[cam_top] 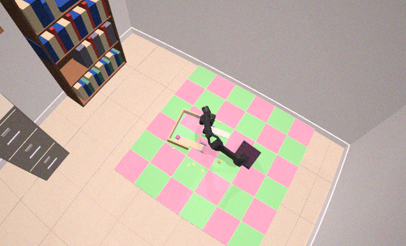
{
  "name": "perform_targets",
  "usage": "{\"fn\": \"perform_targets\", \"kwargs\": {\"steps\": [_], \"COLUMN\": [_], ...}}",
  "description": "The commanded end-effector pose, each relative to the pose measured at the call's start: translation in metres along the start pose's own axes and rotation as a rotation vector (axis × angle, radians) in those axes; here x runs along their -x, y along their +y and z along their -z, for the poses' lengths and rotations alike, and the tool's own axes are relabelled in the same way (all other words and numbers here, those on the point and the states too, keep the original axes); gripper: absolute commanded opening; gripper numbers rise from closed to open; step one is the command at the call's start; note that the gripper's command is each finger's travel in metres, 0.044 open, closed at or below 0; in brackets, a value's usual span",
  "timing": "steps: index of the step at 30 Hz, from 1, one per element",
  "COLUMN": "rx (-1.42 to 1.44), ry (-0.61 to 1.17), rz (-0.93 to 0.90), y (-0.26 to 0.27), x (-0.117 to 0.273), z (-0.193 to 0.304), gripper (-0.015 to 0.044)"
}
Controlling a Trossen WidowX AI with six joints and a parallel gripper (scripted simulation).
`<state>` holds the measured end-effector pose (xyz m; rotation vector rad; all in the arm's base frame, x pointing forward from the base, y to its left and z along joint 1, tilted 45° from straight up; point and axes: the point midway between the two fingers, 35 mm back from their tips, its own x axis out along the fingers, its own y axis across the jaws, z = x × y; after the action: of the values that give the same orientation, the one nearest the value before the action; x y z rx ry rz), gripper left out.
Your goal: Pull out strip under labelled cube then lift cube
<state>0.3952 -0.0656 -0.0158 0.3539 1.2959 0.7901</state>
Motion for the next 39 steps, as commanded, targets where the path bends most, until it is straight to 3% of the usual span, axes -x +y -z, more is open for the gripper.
{"fn": "perform_targets", "kwargs": {"steps": [1,31,39], "rx": [0.002,-0.002,-0.002], "ry": [-0.001,0.002,0.003], "rz": [0.003,0.001,0.002], "y": [0.008,0.043,0.043], "x": [0.011,0.012,0.047], "z": [0.015,0.087,0.087], "gripper": [0.0,0.0,0.0]}}
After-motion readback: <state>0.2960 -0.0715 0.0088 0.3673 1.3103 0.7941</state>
